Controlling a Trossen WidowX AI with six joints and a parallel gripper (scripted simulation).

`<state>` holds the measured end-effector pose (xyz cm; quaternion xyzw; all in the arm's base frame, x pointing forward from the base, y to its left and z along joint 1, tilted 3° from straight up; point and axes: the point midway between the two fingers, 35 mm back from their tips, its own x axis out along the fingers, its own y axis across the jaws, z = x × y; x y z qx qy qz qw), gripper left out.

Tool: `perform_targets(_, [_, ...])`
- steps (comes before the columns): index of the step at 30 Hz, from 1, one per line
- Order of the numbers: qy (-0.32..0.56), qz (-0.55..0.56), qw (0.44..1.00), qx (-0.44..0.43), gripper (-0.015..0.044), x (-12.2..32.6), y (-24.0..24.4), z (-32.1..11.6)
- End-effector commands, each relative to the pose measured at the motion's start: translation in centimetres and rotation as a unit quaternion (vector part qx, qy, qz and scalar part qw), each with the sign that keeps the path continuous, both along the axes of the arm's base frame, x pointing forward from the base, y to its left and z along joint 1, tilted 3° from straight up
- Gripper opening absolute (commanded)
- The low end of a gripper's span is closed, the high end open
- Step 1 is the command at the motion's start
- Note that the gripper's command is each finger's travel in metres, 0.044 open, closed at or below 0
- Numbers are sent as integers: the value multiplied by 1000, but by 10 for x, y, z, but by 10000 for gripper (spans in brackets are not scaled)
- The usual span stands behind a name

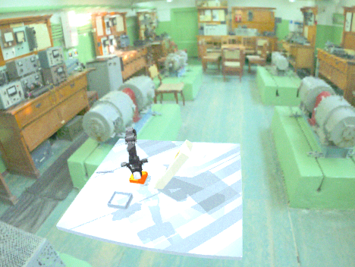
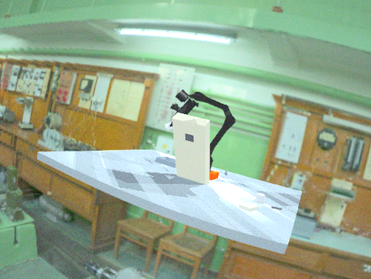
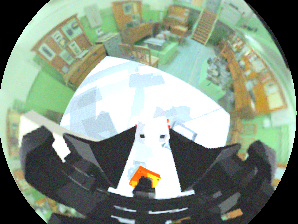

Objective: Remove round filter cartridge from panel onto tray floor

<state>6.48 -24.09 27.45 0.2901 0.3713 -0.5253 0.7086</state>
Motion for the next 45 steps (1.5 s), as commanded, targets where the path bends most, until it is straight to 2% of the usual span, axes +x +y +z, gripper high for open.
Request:
perform_targets(1, [-2, -14, 1000, -5, 0, -5, -2, 0])
perform_targets(19, [-7, -164, 986, 0, 0, -81, -24, -69])
perform_targets(36, [-13, -304, 953, 4, 0, -155, -7, -138])
perform_targets(45, [-14, -316, 949, 5, 0, -161, -5, -151])
